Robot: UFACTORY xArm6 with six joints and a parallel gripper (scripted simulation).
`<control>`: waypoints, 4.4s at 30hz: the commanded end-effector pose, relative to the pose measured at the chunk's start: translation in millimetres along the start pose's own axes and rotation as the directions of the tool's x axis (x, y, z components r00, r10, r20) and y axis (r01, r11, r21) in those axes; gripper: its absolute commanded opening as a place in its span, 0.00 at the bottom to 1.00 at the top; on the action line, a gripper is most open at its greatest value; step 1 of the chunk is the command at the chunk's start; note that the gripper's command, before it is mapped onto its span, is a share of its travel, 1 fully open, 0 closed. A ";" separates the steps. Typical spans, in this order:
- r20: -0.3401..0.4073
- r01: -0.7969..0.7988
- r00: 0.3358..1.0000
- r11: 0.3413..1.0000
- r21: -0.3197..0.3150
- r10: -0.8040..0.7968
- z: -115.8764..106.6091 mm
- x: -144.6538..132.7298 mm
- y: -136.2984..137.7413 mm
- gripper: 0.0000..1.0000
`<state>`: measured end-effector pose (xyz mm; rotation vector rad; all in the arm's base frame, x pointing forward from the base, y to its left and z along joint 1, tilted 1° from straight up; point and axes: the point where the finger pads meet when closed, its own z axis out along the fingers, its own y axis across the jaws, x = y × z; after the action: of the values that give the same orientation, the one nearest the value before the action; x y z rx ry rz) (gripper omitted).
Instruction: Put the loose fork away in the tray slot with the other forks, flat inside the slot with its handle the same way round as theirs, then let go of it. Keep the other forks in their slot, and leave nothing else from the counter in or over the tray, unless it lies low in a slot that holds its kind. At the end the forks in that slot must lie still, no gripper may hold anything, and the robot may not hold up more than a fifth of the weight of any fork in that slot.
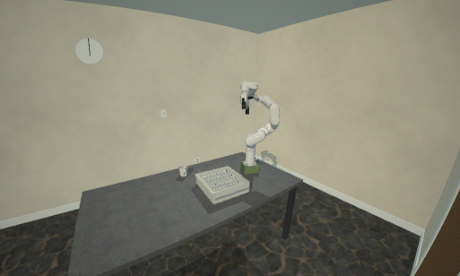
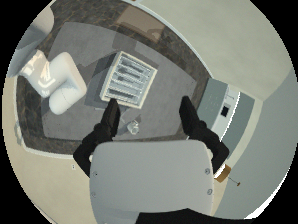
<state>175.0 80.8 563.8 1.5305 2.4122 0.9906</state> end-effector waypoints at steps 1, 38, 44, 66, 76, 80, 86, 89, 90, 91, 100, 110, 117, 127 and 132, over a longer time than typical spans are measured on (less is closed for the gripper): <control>0.001 0.001 1.000 1.000 -0.001 -0.001 -0.3 0.1 0.3 1.00; 0.126 -0.594 0.801 0.803 0.052 0.585 41.9 -226.1 -5.4 1.00; 0.169 -0.657 0.749 0.751 0.066 0.640 71.7 -291.8 -13.8 1.00; 0.503 -0.853 0.489 0.511 0.106 0.712 245.3 -461.3 -91.8 1.00; 0.602 -0.860 0.456 0.498 0.110 0.655 331.1 -496.1 -127.8 1.00; 0.606 -0.860 0.456 0.498 0.110 0.652 335.8 -497.3 -129.8 1.00; 0.606 -0.860 0.456 0.498 0.110 0.652 335.8 -497.3 -129.8 1.00; 0.606 -0.860 0.456 0.498 0.110 0.652 335.8 -497.3 -129.8 1.00; 0.606 -0.860 0.456 0.498 0.110 0.652 335.8 -497.3 -129.8 1.00; 0.606 -0.860 0.456 0.498 0.110 0.652 335.8 -497.3 -129.8 1.00; 0.604 -0.851 0.472 0.510 0.122 0.642 388.5 -503.8 -147.5 1.00; 0.603 -0.845 0.482 0.518 0.130 0.636 422.4 -505.1 -161.4 0.28; 0.603 -0.845 0.482 0.518 0.130 0.636 422.4 -505.1 -161.4 0.28; 0.603 -0.845 0.482 0.518 0.130 0.636 422.4 -505.1 -161.4 0.28; 0.603 -0.845 0.482 0.518 0.130 0.636 422.4 -505.1 -161.4 0.28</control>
<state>472.7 -194.2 19.8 2.7395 1.5593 0.0143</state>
